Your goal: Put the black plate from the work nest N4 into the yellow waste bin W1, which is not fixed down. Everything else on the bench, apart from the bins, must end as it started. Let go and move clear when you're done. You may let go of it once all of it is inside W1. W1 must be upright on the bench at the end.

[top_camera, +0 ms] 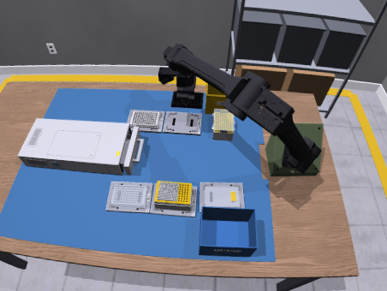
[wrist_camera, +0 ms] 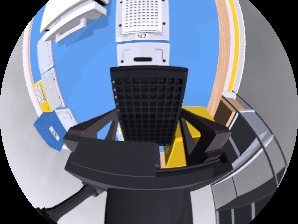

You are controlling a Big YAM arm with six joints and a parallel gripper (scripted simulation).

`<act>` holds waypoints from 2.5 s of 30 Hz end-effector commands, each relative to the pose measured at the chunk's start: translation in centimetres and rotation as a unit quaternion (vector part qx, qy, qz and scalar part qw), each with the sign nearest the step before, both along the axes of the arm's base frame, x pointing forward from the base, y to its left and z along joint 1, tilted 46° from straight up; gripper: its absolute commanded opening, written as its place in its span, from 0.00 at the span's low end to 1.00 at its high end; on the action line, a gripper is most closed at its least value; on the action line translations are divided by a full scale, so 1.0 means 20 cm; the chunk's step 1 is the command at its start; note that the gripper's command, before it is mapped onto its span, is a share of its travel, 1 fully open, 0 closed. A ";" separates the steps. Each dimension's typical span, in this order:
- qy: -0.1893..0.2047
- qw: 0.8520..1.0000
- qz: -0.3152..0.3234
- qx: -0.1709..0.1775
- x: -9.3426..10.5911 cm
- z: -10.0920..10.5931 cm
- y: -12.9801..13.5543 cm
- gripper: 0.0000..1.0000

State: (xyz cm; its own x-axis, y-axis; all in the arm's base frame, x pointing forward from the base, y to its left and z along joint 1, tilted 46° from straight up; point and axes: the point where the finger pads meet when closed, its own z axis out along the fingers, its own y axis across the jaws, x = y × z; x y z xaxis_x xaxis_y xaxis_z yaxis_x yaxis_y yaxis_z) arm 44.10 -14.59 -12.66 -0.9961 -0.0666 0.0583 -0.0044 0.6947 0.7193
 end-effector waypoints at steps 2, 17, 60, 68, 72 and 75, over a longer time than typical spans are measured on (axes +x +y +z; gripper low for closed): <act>-0.020 1.000 -0.003 -0.008 -0.02 0.03 -0.09 0.00; -0.007 1.000 -0.003 0.001 -0.20 -0.11 -0.14 0.00; -0.009 1.000 -0.002 -0.001 -0.60 -0.30 -0.39 0.00; -0.014 1.000 -0.001 -0.006 -0.65 -0.33 -0.44 0.00; -0.009 1.000 -0.001 0.000 -0.71 -0.35 -0.44 0.00; -0.009 1.000 -0.001 -0.001 -0.74 -0.36 -0.46 0.00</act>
